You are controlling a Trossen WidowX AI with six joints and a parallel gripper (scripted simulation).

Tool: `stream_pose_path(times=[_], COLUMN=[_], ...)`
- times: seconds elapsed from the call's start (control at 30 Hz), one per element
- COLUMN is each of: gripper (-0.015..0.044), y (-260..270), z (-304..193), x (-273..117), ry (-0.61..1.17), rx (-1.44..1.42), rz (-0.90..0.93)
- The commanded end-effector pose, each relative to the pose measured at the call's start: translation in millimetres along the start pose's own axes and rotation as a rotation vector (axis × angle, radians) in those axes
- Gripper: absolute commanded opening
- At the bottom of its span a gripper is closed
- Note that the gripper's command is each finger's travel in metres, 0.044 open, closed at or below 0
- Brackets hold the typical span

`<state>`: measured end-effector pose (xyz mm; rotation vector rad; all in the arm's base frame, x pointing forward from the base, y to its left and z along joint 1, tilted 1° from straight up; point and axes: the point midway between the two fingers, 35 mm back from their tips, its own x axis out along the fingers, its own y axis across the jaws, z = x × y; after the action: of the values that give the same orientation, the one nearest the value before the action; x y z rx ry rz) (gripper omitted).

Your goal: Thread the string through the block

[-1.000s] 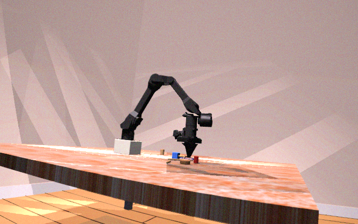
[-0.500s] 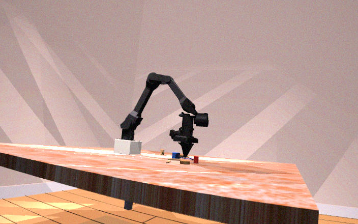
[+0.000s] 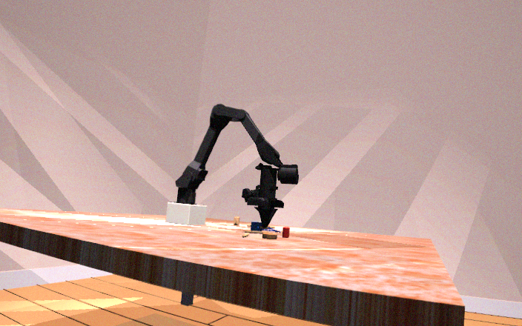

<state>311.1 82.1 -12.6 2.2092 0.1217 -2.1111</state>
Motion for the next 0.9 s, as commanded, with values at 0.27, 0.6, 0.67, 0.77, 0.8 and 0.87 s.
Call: stream_pose_path(times=[0.27,0.6,0.67,0.77,0.8,0.87], gripper=[0.0124,0.0124,0.0124,0.0124,0.0124,0.0124], y=[0,0,0,0,0,0], z=[4,4,4,4,4,4], x=[0,-78,-80,-80,-80,-80], ry=[-0.001,-0.001,-0.001,-0.001,-0.001,-0.001], rx=[0.0,0.0,0.0,0.0,0.0,0.0], rz=[0.0,0.0,0.0,0.0,0.0,0.0])
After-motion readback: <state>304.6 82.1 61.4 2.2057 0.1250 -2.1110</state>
